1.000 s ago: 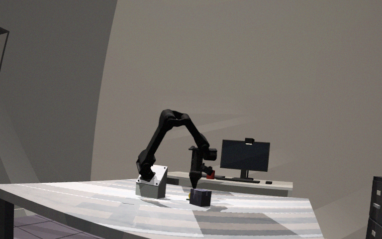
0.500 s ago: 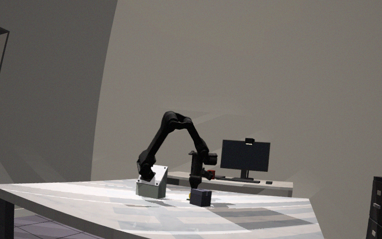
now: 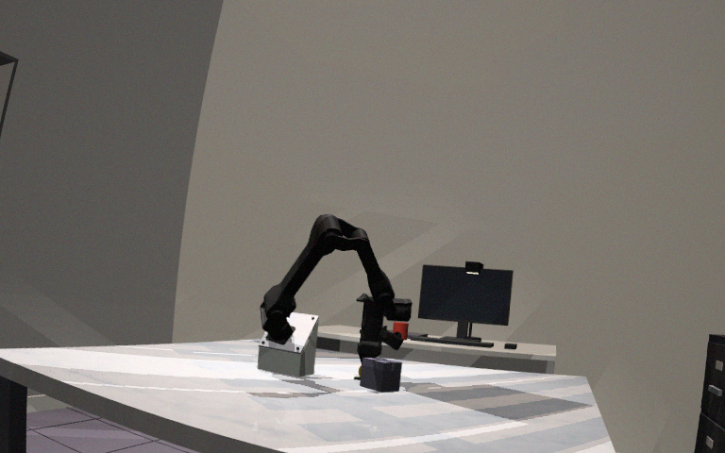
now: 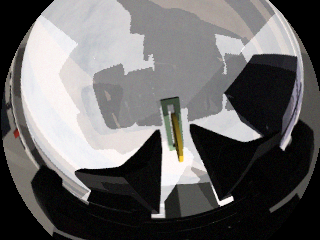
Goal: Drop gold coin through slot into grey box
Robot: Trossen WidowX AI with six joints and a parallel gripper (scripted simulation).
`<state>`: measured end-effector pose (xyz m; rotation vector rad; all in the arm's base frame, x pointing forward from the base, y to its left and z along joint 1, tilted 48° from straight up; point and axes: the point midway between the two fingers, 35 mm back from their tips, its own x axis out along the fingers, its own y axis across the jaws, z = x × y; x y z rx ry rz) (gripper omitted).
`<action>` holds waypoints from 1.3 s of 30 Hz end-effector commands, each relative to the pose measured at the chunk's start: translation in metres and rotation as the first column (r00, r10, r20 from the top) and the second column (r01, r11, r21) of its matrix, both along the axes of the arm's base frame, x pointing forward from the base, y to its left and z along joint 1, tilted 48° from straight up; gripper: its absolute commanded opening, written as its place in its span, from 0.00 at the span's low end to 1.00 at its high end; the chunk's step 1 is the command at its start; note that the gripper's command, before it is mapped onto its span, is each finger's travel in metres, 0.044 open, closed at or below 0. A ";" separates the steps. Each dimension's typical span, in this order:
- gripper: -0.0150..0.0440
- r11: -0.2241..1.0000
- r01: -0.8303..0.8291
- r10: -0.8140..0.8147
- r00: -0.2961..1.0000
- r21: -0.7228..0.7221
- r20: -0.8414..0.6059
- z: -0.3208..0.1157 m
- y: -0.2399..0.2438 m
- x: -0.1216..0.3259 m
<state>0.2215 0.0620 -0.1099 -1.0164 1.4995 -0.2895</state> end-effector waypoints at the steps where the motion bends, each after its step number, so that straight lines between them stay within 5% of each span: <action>1: 0.44 1.000 -0.005 0.005 1.000 -0.007 -0.005 -0.003 -0.003 -0.001; 6: 0.25 1.000 -0.005 0.005 1.000 -0.007 -0.005 -0.003 -0.003 -0.001; 39: 0.25 1.000 -0.006 0.006 1.000 0.001 -0.007 0.031 0.039 -0.004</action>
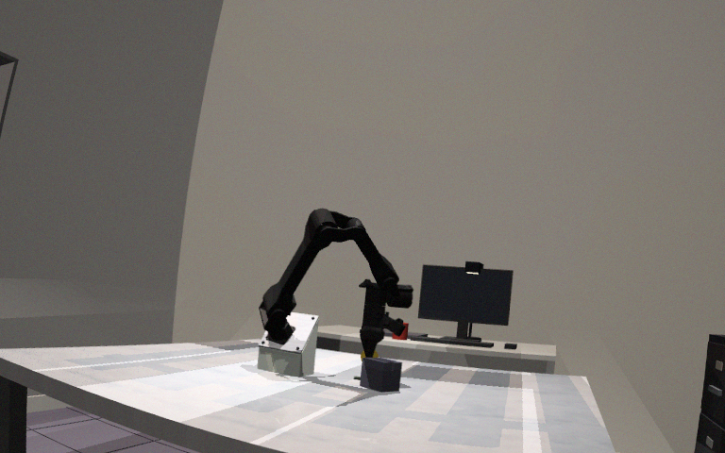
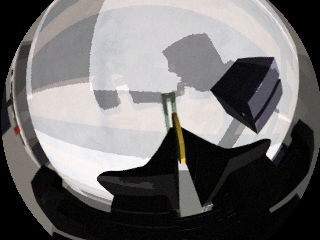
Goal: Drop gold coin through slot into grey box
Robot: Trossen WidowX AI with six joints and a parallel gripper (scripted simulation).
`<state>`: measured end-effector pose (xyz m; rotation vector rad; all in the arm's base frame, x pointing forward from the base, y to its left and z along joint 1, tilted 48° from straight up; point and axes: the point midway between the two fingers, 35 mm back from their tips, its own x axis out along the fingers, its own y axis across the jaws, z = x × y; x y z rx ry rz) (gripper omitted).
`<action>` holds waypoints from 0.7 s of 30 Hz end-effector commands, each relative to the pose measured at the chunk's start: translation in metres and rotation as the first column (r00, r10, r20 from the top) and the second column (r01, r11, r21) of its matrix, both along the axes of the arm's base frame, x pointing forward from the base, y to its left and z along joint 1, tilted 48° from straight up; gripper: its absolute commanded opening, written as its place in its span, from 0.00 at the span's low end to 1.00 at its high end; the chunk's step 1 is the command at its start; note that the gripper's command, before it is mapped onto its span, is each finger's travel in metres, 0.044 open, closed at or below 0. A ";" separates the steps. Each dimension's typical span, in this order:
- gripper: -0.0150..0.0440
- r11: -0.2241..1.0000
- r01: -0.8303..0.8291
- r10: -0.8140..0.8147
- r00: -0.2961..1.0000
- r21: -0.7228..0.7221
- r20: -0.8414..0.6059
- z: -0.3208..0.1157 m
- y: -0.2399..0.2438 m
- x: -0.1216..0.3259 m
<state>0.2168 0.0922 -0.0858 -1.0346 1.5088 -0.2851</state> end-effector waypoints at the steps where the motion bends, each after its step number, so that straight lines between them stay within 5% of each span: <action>1: 0.25 1.000 0.001 -0.001 1.000 0.011 0.008 0.009 0.011 0.000; 21: 0.25 1.000 0.018 -0.019 1.000 0.012 0.025 0.037 0.037 -0.008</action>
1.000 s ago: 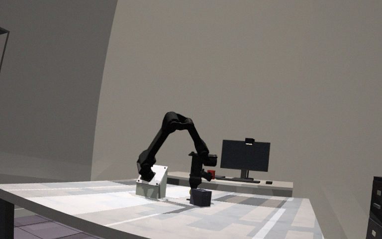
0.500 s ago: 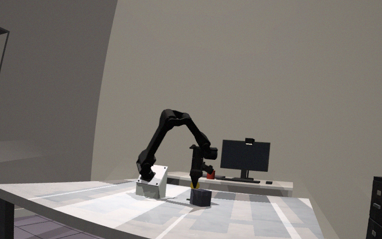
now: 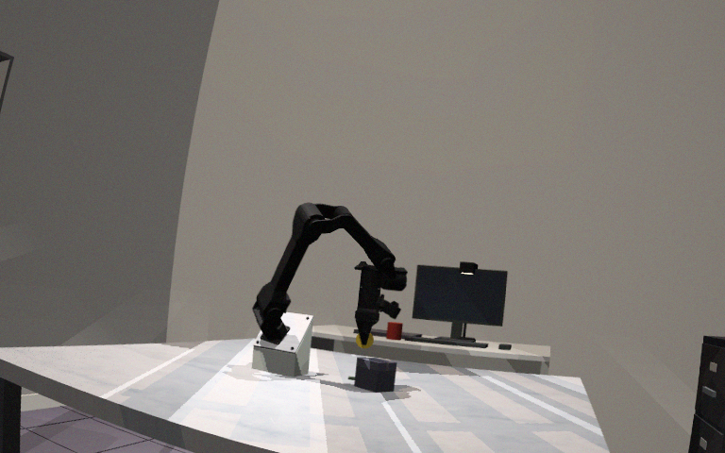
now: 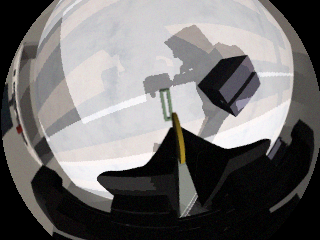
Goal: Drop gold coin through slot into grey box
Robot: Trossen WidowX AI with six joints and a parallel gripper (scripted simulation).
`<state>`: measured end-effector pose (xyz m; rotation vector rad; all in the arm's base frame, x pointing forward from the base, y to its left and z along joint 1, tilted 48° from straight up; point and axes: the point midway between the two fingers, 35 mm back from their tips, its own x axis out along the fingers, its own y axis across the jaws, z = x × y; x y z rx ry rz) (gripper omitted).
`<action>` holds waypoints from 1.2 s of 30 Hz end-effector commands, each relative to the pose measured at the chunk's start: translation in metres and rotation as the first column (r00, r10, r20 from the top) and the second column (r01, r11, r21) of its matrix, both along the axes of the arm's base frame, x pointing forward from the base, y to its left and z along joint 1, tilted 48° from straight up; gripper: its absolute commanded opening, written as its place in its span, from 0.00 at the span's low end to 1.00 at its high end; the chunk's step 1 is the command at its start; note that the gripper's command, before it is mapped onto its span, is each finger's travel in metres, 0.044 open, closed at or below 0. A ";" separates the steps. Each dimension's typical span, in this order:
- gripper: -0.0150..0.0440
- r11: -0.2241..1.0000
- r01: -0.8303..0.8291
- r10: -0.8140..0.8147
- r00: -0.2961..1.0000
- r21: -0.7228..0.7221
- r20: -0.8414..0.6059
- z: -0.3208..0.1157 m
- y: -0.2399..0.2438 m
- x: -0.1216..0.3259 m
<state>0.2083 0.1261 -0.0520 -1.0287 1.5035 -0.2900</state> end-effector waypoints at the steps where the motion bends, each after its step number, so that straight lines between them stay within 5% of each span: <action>1: 0.25 0.999 0.034 -0.035 0.999 0.014 0.038 0.003 0.003 0.000; 12: 0.25 0.956 0.275 -0.294 0.908 0.105 0.298 0.004 0.004 0.004; 23: 0.25 0.850 0.462 -0.524 0.688 0.253 0.502 0.004 0.005 0.008; 36: 0.25 0.830 0.483 -0.553 0.648 0.279 0.524 0.009 0.003 0.015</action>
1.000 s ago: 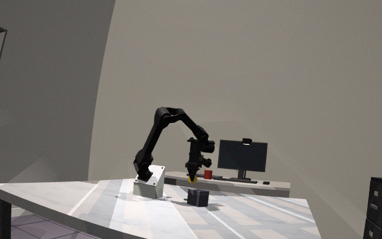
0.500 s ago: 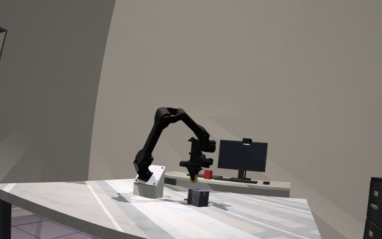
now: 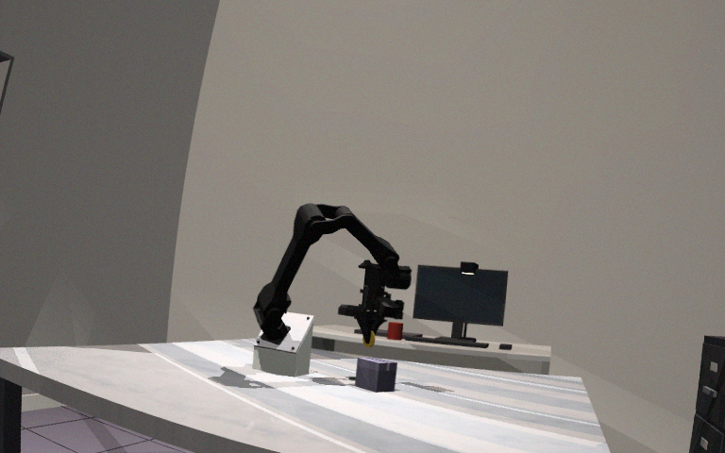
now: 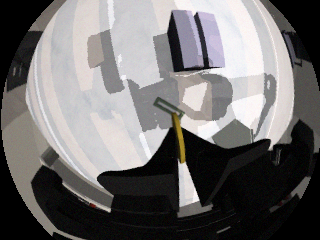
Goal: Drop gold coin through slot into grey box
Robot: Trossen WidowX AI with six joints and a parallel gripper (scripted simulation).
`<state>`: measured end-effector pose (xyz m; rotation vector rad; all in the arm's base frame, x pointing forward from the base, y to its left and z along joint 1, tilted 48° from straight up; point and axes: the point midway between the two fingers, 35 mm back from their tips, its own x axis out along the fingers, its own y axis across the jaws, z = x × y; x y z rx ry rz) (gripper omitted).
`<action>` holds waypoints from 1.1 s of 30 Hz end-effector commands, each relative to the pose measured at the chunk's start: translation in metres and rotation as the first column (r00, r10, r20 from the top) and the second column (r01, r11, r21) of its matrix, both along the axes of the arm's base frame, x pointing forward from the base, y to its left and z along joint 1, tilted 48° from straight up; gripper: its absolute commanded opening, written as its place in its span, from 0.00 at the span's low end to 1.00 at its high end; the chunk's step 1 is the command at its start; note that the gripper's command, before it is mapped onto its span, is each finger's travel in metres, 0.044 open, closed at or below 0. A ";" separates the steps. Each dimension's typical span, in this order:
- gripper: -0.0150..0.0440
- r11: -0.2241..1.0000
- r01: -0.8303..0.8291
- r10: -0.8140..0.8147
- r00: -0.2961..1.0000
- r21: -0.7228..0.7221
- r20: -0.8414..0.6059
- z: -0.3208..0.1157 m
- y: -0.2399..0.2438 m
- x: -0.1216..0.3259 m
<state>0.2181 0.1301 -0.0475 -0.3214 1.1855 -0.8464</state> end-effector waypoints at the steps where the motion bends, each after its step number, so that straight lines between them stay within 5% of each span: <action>1: 0.25 1.000 0.001 -0.001 1.000 0.002 0.007 0.006 -0.002 0.007; 33: 0.25 1.000 -0.002 0.002 1.000 0.002 0.007 0.054 -0.038 0.057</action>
